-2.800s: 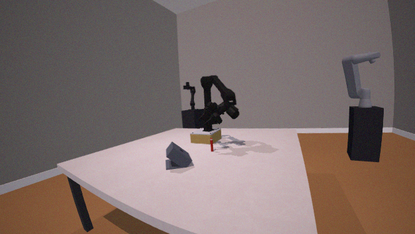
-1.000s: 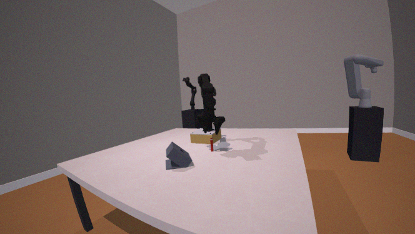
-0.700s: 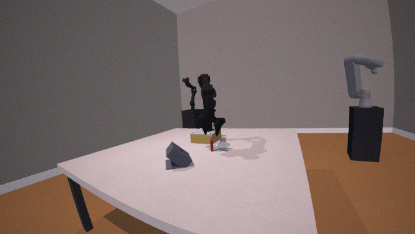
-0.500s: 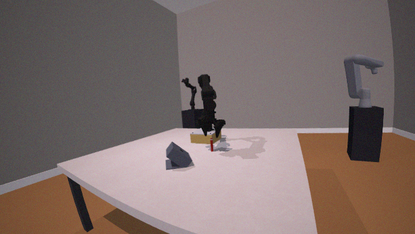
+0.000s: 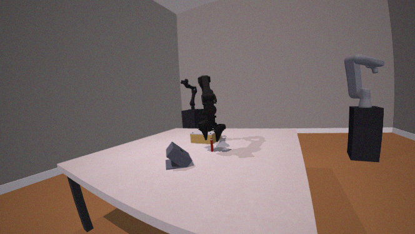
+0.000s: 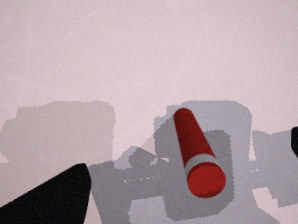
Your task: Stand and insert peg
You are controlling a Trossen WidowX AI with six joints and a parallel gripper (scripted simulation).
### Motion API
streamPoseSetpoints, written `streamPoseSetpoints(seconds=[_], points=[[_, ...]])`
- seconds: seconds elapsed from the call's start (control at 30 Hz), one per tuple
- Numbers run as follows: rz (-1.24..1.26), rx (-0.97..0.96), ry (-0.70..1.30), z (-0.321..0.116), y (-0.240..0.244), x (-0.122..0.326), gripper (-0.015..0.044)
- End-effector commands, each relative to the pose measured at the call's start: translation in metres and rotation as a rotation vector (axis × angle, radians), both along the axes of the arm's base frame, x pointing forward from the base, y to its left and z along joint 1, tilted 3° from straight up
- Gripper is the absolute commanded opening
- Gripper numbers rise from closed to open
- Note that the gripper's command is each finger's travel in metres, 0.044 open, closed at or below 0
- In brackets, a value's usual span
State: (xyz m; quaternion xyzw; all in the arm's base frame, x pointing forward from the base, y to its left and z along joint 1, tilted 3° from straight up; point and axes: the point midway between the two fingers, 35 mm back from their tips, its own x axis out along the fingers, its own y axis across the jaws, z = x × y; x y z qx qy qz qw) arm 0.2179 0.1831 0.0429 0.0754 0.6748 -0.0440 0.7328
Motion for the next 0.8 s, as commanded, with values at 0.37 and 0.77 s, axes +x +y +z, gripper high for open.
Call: streamPoseSetpoints(seconds=[0.37,0.77], points=[[0.004,-0.008,0.014,-0.028,-0.002,-0.002,0.044],[0.0,-0.005,0.005,-0.025,-0.001,-0.001,0.0335]])
